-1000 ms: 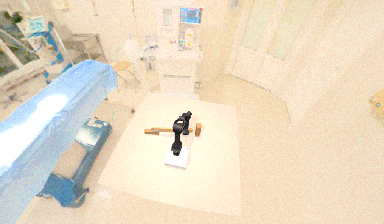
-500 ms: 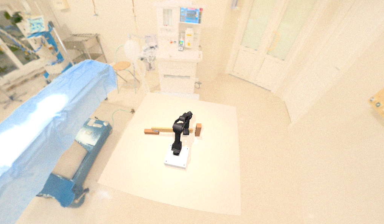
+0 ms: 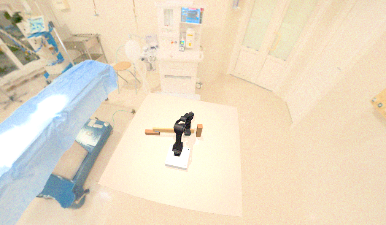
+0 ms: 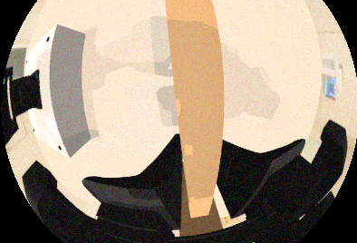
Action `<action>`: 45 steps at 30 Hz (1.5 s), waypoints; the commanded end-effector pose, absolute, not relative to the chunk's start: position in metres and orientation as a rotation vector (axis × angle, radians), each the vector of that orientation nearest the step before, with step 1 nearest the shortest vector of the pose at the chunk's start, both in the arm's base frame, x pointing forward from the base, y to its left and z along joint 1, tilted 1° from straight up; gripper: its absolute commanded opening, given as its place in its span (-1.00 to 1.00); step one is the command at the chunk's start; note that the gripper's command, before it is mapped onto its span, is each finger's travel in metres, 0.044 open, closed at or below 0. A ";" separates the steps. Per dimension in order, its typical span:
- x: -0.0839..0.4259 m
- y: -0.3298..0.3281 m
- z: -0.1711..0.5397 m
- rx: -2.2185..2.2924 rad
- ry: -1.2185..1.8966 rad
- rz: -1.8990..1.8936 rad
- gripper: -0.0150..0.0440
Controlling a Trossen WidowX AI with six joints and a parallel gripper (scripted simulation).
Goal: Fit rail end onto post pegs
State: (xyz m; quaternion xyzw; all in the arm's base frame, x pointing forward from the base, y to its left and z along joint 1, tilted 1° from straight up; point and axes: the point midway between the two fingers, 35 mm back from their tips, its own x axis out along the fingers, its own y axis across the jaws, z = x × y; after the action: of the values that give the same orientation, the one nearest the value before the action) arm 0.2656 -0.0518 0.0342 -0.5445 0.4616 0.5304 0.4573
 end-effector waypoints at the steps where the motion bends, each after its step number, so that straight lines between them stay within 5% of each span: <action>1: 0.268 -0.054 0.037 -1.346 1.132 1.303 -0.49; 45: 0.271 -0.067 0.037 -1.347 1.132 1.302 -0.49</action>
State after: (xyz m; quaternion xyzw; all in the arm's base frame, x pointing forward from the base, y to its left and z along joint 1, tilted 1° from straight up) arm 0.2688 -0.0648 0.0347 -0.5449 0.4612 0.5304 0.4572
